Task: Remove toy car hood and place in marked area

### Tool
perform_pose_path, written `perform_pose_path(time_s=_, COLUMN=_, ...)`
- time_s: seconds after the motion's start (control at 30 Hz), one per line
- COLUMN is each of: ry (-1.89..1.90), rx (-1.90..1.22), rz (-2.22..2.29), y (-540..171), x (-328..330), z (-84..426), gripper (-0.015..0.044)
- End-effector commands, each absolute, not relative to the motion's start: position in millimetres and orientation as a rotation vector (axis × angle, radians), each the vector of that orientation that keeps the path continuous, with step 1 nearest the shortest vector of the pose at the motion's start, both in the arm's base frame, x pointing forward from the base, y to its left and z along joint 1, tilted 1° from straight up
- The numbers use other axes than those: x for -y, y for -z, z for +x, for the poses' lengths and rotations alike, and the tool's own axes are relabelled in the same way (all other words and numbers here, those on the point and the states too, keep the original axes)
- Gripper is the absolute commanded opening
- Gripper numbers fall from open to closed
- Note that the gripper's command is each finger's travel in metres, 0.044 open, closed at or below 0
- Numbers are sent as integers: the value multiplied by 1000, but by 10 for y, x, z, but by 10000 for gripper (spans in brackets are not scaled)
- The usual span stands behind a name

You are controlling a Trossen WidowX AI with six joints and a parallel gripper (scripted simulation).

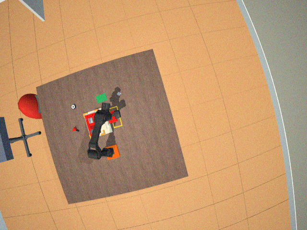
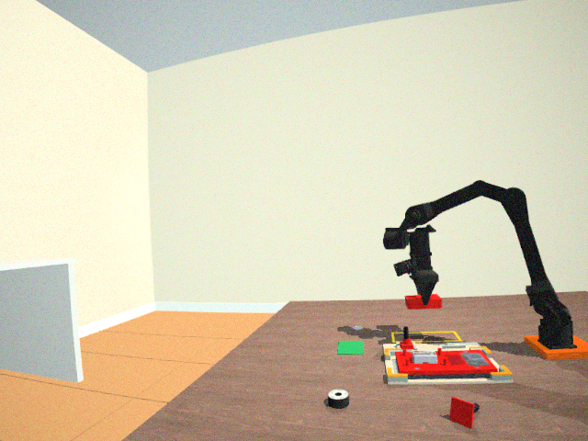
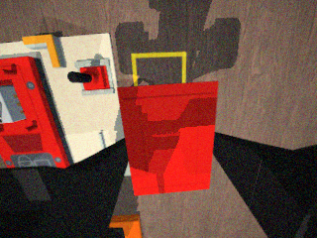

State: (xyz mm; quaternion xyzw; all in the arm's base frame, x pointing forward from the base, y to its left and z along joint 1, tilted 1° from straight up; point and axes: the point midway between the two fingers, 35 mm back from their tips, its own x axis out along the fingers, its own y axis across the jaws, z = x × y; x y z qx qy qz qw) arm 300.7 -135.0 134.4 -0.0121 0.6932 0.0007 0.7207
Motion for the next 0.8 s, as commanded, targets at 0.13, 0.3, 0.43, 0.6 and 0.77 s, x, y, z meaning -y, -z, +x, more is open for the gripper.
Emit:
perform_pose_path(time_s=0.13, ry=-4, rx=-1526, rz=-29, y=-1298, x=1355, z=3012, gripper=0)
perform_pose_path(time_s=0.3, ry=-4, rx=-1526, rz=-29, y=-1257, x=1357, z=3018, gripper=0)
perform_pose_path(time_s=0.43, ry=-4, rx=-1526, rz=-29, y=-1224, x=1358, z=3022, gripper=0)
perform_pose_path(time_s=0.6, ry=-4, rx=-1526, rz=-29, y=-1184, x=1360, z=3026, gripper=0)
perform_pose_path(time_s=0.77, ry=-4, rx=-1526, rz=-29, y=-1143, x=1362, z=3030, gripper=0)
